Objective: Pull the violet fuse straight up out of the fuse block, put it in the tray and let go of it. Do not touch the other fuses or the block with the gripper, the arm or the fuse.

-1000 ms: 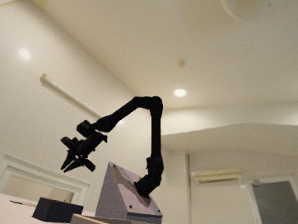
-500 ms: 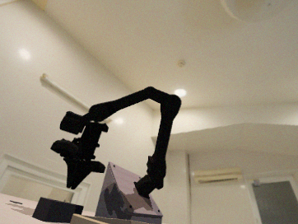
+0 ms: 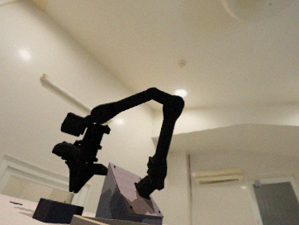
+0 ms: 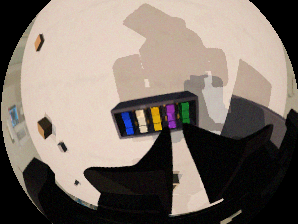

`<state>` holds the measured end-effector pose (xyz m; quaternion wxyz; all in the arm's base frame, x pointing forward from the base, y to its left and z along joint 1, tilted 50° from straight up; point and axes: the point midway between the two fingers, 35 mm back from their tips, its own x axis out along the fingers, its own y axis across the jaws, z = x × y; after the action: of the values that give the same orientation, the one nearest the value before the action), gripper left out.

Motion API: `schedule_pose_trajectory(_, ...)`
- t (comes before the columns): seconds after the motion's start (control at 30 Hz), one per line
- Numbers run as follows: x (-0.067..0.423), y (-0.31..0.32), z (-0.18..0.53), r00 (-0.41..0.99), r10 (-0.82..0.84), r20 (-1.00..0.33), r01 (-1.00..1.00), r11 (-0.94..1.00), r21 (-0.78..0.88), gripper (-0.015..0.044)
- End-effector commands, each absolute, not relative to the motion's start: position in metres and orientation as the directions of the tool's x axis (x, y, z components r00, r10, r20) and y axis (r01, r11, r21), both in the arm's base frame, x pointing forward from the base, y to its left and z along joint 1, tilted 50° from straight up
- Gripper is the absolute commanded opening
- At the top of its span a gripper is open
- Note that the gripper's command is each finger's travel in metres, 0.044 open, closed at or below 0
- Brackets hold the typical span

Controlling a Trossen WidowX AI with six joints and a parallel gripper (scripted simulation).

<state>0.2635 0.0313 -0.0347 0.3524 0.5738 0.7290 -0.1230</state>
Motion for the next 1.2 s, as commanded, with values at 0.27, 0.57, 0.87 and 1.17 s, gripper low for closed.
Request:
schedule_pose_trajectory(0.27, 0.262, 0.04, -0.042, -0.091, 0.752, -0.652, 0.926, 0.305, 0.223, 0.0064)
schedule_pose_trajectory(0.57, 0.261, 0.047, -0.048, -0.091, 0.753, -0.652, 0.926, 0.305, 0.223, 0.0064)
schedule_pose_trajectory(0.87, 0.26, 0.05, -0.051, -0.091, 0.753, -0.651, 0.926, 0.305, 0.224, 0.0064)
schedule_pose_trajectory(1.17, 0.259, 0.056, -0.056, -0.091, 0.753, -0.651, 0.926, 0.305, 0.224, 0.0064)
